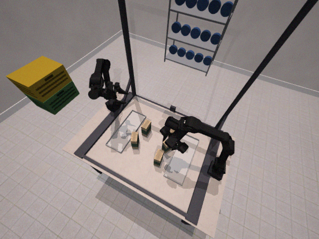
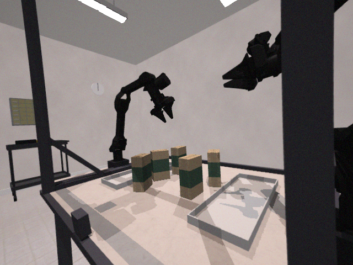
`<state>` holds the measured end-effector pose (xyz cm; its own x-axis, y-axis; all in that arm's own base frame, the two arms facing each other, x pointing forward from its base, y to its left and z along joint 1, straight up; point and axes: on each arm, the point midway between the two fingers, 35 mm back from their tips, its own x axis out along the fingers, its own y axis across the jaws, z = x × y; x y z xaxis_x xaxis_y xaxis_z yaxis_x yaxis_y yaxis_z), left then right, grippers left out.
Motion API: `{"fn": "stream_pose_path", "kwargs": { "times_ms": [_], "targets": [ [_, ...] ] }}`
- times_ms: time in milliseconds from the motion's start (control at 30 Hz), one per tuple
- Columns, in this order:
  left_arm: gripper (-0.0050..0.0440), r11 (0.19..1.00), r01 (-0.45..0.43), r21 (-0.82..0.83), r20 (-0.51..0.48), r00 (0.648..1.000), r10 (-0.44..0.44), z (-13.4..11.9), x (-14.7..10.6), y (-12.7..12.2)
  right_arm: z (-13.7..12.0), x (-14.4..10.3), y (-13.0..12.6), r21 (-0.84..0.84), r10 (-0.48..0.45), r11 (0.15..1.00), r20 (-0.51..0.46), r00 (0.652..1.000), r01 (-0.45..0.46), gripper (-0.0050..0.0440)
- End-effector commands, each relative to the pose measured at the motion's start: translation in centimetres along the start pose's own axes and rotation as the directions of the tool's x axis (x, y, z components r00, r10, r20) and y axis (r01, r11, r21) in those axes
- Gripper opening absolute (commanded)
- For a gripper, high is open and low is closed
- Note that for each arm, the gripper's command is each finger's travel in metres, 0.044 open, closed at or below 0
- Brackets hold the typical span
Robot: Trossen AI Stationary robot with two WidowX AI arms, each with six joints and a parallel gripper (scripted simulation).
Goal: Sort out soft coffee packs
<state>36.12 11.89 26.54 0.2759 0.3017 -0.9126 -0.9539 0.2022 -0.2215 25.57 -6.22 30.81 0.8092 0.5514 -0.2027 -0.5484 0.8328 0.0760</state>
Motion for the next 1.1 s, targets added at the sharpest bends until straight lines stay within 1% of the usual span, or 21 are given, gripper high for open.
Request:
{"fn": "stream_pose_path", "kwargs": {
  "times_ms": [0,33,100,167,300,367,433,500,533,600,667,733,833,867,900,1000,1033,1067],
  "targets": [
    [0.0355,0.997,0.004,-0.082,-0.044,0.999,-0.008,-1.6,0.2,-1.5,0.4,-0.1,0.1,-0.015,-0.003,1.0,0.003,1.0,0.003,0.036],
    [0.0355,0.997,0.004,-0.082,-0.044,0.999,-0.008,-2.0,0.3,-1.8,0.4,-0.1,0.1,-0.015,-0.003,1.0,0.003,1.0,0.003,0.036],
    [0.0355,0.989,-0.017,-0.147,-0.086,0.996,0.004,-3.4,0.8,-2.6,0.4,-0.1,0.1,-0.015,-0.003,1.0,0.003,1.0,0.003,0.036],
    [0.0355,0.989,-0.017,-0.147,-0.086,0.996,0.004,-3.4,0.8,-2.6,0.4,-0.1,0.1,-0.015,-0.003,1.0,0.003,1.0,0.003,0.036],
    [0.0355,0.968,-0.063,-0.245,-0.15,0.988,0.027,-6.3,1.7,-4.0,0.4,-0.1,0.1,-0.015,-0.003,1.0,0.003,1.0,0.003,0.036],
    [0.0355,0.967,-0.063,-0.245,-0.15,0.988,0.027,-7.3,2.0,-4.5,0.4,-0.1,0.1,-0.015,-0.003,1.0,0.003,1.0,0.003,0.036],
    [0.0355,0.947,-0.103,-0.304,-0.187,0.981,0.047,-8.8,2.4,-5.0,0.4,-0.1,0.1,-0.015,-0.003,1.0,0.003,1.0,0.003,0.036],
    [0.0355,0.941,-0.114,-0.32,-0.198,0.979,0.051,-10.1,2.7,-5.5,0.4,-0.1,0.1,-0.015,-0.003,1.0,0.003,1.0,0.003,0.036],
    [0.0355,0.941,-0.114,-0.32,-0.198,0.979,0.051,-10.1,2.7,-5.5,0.4,-0.1,0.1,-0.015,-0.003,1.0,0.003,1.0,0.003,0.036],
    [0.0355,0.913,-0.16,-0.374,-0.232,0.97,0.075,-11.6,3.1,-6.0,0.4,-0.1,0.1,-0.015,-0.003,1.0,0.003,1.0,0.003,0.036],
    [0.0355,0.905,-0.173,-0.389,-0.242,0.967,0.081,-13.0,3.4,-6.4,0.4,-0.1,0.1,-0.015,-0.003,1.0,0.003,1.0,0.003,0.036],
    [0.0355,0.905,-0.173,-0.389,-0.242,0.967,0.081,-13.0,3.4,-6.4,0.4,-0.1,0.1,-0.015,-0.003,1.0,0.003,1.0,0.003,0.036],
    [0.0355,0.86,-0.237,-0.452,-0.281,0.953,0.115,-15.4,3.9,-6.8,0.4,-0.1,0.1,-0.015,-0.003,1.0,0.003,1.0,0.003,0.036],
    [0.0355,0.86,-0.238,-0.452,-0.282,0.953,0.115,-16.0,4.0,-7.0,0.4,-0.1,0.1,-0.015,-0.003,1.0,0.003,1.0,0.003,0.036],
    [0.0355,0.86,-0.238,-0.452,-0.282,0.953,0.115,-16.0,4.0,-7.0,0.4,-0.1,0.1,-0.015,-0.003,1.0,0.003,1.0,0.003,0.036],
    [0.0355,0.805,-0.303,-0.51,-0.316,0.936,0.153,-18.5,4.5,-7.3,0.4,-0.1,0.1,-0.015,-0.003,1.0,0.003,1.0,0.003,0.036],
    [0.0355,0.805,-0.304,-0.51,-0.316,0.936,0.153,-19.1,4.6,-7.4,0.4,-0.1,0.1,-0.015,-0.003,1.0,0.003,1.0,0.003,0.036],
    [0.0355,0.805,-0.304,-0.51,-0.316,0.936,0.153,-19.1,4.6,-7.4,0.4,-0.1,0.1,-0.015,-0.003,1.0,0.003,1.0,0.003,0.036]
  ]
}}
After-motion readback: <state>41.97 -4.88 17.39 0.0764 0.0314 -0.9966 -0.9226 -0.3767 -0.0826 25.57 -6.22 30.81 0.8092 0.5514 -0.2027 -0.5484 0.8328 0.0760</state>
